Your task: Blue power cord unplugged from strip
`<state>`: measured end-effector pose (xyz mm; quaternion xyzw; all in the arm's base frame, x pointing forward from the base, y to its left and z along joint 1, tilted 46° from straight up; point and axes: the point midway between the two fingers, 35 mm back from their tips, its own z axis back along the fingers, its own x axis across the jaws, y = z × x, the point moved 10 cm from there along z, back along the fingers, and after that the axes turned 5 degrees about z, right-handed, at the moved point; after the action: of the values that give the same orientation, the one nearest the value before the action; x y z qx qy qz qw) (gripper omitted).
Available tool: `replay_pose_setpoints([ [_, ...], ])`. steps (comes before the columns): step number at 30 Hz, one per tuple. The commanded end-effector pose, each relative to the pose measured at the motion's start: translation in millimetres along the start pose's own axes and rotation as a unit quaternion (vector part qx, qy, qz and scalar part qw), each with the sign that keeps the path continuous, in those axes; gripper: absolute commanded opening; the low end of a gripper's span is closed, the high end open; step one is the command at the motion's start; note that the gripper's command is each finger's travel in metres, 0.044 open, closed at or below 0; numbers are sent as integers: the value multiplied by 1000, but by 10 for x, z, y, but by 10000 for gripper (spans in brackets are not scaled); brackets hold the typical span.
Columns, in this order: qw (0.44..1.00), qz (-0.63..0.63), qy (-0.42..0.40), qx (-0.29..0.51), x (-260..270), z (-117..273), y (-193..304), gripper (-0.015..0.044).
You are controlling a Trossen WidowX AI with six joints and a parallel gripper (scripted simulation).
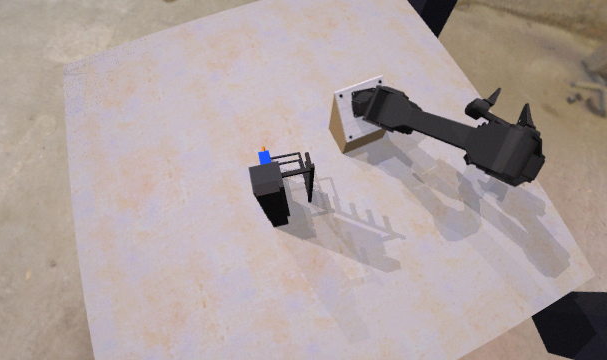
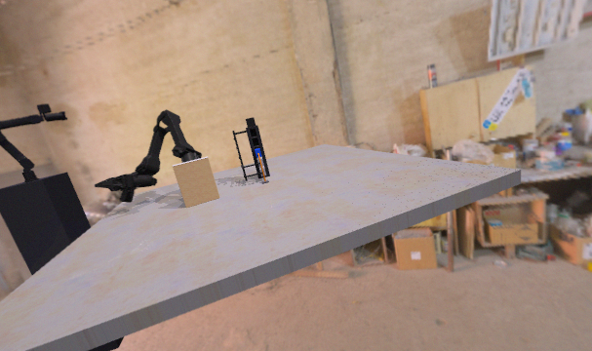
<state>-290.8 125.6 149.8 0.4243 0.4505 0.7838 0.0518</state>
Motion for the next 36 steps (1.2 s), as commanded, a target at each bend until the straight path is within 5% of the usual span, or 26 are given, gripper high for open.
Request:
replay_pose_setpoints([
  [1,1000,1,-1,-1,3,6,-2,374],
  [9,993,85,-54,-55,211,361,-54,164],
  [36,839,421,-132,-319,800,1636,246,160],
])
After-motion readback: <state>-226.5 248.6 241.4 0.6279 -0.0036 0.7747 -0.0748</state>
